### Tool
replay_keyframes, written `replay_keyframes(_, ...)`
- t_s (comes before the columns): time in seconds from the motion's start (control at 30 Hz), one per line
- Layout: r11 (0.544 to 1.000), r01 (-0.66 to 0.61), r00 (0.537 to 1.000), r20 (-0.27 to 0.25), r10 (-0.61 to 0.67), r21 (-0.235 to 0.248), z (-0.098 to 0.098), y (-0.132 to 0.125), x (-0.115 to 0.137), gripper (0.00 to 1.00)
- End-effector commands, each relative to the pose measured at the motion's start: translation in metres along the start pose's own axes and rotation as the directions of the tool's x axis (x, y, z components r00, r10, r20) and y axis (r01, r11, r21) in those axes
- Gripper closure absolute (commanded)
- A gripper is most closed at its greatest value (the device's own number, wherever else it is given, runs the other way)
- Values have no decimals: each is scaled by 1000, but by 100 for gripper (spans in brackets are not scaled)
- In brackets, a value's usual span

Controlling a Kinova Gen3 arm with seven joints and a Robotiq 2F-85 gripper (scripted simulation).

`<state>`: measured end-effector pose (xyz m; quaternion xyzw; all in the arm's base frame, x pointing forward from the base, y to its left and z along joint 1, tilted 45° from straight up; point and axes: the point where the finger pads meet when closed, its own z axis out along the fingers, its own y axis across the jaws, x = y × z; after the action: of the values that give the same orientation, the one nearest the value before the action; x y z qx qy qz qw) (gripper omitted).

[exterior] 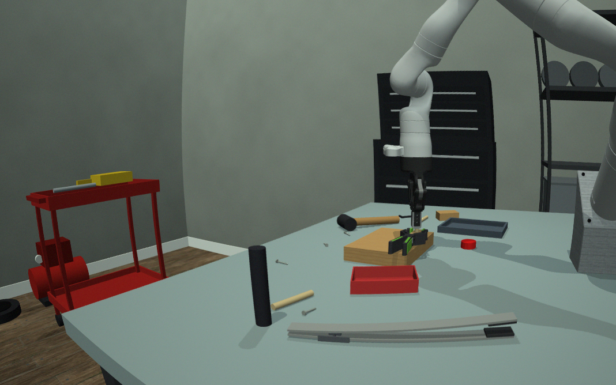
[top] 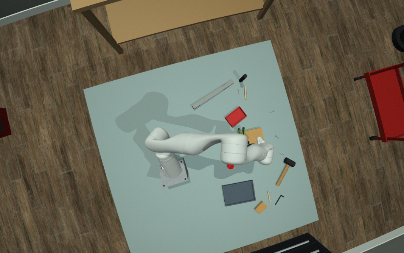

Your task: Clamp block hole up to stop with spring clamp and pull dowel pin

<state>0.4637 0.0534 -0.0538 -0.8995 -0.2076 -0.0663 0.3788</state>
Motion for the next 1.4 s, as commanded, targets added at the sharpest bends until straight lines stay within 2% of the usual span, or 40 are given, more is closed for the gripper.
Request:
replay_keyframes(0.0,1000,20,1000,-6,-20,-7,-1,3,1,90)
replay_keyframes(1.37,986,167,986,-5,-167,-8,-1,3,1,90)
